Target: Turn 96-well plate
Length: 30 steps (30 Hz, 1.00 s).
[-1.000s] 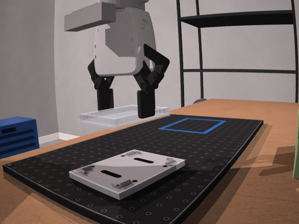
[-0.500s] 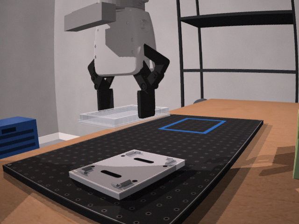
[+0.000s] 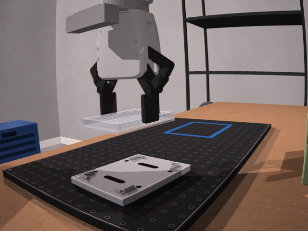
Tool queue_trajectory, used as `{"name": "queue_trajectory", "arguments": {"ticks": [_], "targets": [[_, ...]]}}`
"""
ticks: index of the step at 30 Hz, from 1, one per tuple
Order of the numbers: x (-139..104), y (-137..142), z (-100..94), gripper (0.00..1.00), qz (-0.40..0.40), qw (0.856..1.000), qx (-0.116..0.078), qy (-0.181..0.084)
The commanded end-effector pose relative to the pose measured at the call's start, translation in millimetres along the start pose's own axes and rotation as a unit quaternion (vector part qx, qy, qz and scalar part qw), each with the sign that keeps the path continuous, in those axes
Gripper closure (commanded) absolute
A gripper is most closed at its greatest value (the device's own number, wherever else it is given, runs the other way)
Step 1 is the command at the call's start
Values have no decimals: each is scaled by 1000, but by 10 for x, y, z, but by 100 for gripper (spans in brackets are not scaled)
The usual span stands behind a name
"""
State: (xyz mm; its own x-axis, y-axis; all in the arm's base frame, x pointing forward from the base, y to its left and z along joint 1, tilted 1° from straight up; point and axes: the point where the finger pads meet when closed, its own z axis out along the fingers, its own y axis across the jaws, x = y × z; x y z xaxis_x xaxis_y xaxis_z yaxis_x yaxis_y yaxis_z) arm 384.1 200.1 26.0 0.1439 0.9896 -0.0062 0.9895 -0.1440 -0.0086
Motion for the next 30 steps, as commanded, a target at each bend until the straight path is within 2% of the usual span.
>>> {"name": "queue_trajectory", "arguments": {"ticks": [1,30], "targets": [[5,6,38,100,0,1000,1,3],[7,6,456,100,0,1000,1,3]]}}
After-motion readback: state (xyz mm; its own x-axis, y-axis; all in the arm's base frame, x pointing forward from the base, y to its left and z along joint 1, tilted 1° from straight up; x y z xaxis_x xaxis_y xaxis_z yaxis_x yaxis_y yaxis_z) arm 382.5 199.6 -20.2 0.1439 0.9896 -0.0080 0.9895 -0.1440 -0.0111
